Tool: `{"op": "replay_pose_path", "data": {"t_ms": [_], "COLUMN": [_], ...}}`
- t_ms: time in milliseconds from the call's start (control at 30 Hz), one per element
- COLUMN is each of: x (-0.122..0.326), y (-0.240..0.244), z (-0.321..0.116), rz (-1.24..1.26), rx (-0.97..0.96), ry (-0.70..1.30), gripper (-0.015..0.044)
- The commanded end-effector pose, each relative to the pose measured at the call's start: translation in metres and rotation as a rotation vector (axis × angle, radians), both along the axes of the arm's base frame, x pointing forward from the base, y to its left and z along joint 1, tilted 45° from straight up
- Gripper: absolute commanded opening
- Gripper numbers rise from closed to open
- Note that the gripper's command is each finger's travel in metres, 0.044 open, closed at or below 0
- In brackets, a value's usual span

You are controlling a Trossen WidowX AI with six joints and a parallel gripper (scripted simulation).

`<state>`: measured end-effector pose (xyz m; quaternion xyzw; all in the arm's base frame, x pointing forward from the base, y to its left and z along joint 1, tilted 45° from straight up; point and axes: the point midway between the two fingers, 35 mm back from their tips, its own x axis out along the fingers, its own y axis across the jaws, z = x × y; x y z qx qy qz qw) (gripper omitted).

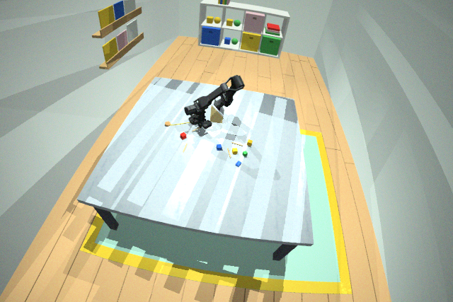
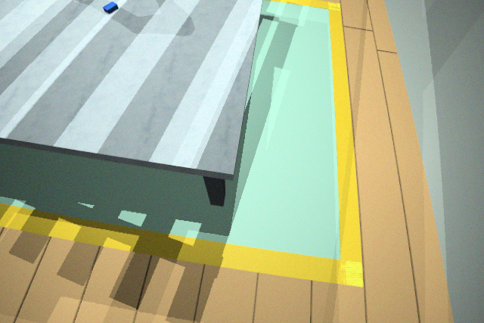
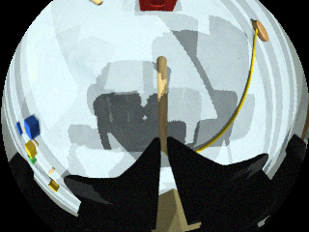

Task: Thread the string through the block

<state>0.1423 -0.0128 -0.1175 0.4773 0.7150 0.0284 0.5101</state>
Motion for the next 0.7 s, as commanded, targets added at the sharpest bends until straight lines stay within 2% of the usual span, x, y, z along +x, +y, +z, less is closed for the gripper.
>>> {"op": "replay_pose_path", "data": {"t_ms": [0,667], "x": [0.005,0.026], "y": [-0.003,-0.015], "z": [-0.002,-0.014], "rz": [-0.004,-0.004], "rx": [0.0,0.0], "ry": [-0.002,-0.003], "gripper": [0.0,0.0]}}
